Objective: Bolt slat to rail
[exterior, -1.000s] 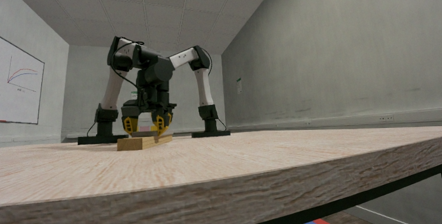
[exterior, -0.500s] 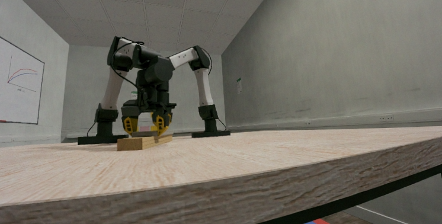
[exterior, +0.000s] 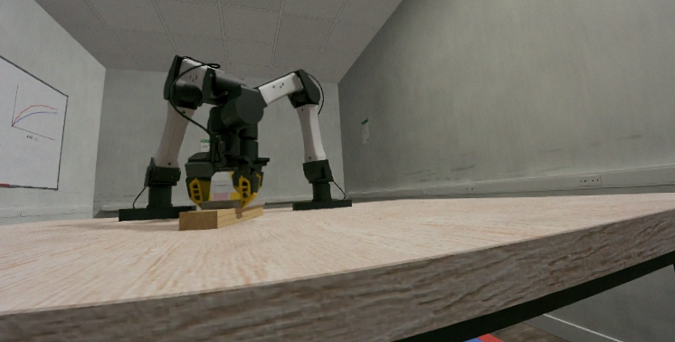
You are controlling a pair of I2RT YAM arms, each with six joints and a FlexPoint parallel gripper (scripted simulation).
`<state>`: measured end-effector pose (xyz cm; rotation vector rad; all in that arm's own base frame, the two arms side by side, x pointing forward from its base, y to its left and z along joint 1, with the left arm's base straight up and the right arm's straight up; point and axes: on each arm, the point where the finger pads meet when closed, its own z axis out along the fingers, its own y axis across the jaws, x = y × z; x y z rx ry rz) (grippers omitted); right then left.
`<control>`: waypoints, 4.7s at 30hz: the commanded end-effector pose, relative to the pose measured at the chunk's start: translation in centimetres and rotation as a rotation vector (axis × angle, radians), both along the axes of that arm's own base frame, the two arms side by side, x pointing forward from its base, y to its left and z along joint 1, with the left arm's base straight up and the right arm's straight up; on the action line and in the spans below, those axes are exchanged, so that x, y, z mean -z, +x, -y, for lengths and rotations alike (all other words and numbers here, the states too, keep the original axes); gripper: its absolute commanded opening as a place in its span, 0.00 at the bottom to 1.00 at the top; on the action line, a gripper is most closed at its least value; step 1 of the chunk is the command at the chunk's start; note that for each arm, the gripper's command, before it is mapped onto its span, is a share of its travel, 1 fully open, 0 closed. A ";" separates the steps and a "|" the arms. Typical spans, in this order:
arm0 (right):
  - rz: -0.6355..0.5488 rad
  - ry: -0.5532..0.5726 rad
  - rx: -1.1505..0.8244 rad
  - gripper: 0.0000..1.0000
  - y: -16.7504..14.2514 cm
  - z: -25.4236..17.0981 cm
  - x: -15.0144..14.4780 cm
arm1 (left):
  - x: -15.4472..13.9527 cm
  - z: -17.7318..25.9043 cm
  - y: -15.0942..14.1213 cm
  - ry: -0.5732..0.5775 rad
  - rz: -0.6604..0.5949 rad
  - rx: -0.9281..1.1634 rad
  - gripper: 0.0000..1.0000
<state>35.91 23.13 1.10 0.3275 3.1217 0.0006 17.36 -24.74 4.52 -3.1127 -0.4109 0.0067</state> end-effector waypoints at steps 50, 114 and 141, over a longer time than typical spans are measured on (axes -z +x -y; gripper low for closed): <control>0.020 0.011 0.002 0.67 0.4 -0.2 -0.7 | -1.5 0.3 0.3 -0.025 -0.001 -1.791 0.36; 0.020 0.011 0.002 0.67 0.4 -0.2 -0.7 | -0.6 0.2 0.1 -0.004 -0.012 -3.150 0.36; 0.020 0.011 0.002 0.67 0.4 -0.2 -0.7 | 0.0 0.2 0.1 -0.004 -0.012 -3.150 0.36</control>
